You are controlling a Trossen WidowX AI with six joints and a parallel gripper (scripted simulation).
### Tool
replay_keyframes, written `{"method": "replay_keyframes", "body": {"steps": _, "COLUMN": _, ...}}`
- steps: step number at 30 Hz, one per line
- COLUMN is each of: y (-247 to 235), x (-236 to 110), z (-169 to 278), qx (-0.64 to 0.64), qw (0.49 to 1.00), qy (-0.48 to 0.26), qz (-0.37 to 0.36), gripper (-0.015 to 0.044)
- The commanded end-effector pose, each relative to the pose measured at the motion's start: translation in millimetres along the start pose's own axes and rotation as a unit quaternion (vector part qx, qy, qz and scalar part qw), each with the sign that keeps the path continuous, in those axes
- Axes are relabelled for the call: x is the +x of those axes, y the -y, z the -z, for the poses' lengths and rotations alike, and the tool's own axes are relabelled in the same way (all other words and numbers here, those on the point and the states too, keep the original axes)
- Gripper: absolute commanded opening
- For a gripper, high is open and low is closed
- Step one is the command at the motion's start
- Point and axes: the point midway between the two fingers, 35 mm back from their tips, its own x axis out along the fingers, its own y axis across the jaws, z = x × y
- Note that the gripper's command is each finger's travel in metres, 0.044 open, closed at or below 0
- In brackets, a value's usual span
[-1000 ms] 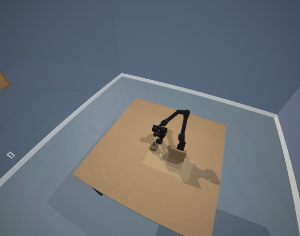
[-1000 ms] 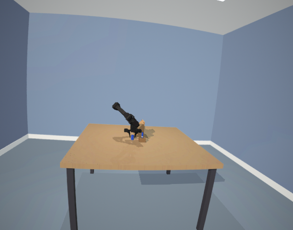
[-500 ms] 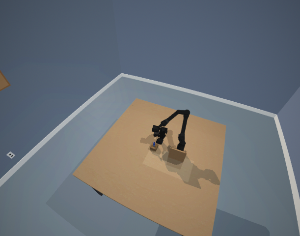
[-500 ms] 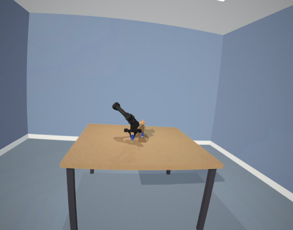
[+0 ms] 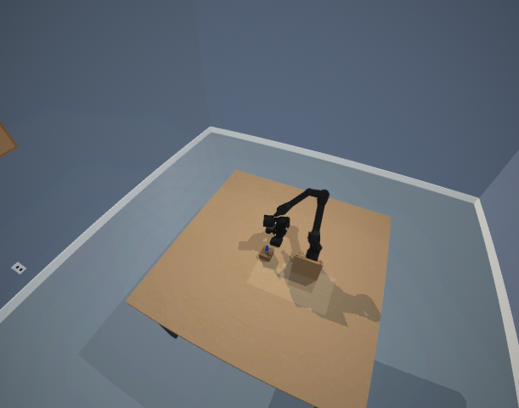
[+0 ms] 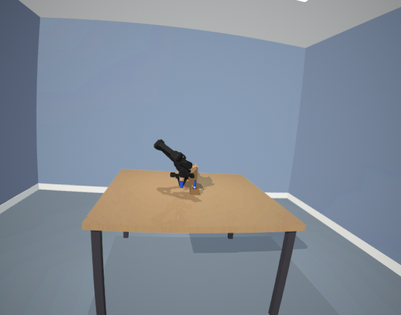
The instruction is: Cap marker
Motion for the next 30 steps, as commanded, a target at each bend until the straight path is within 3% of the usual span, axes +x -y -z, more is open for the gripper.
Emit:
{"method": "replay_keyframes", "body": {"steps": 1, "y": 0, "x": -11, "z": -3, "qx": 0.004, "qw": 1.000, "qy": 0.004, "qz": -0.003, "gripper": 0.0000}}
{"method": "replay_keyframes", "body": {"steps": 14, "y": -2, "x": -31, "z": -4, "qx": 0.002, "qw": 1.000, "qy": 0.005, "qz": -0.002, "gripper": 0.0000}}
{"method": "replay_keyframes", "body": {"steps": 30, "y": -38, "x": -58, "z": -28, "qx": -0.004, "qw": 1.000, "qy": 0.010, "qz": -0.010, "gripper": 0.0000}}
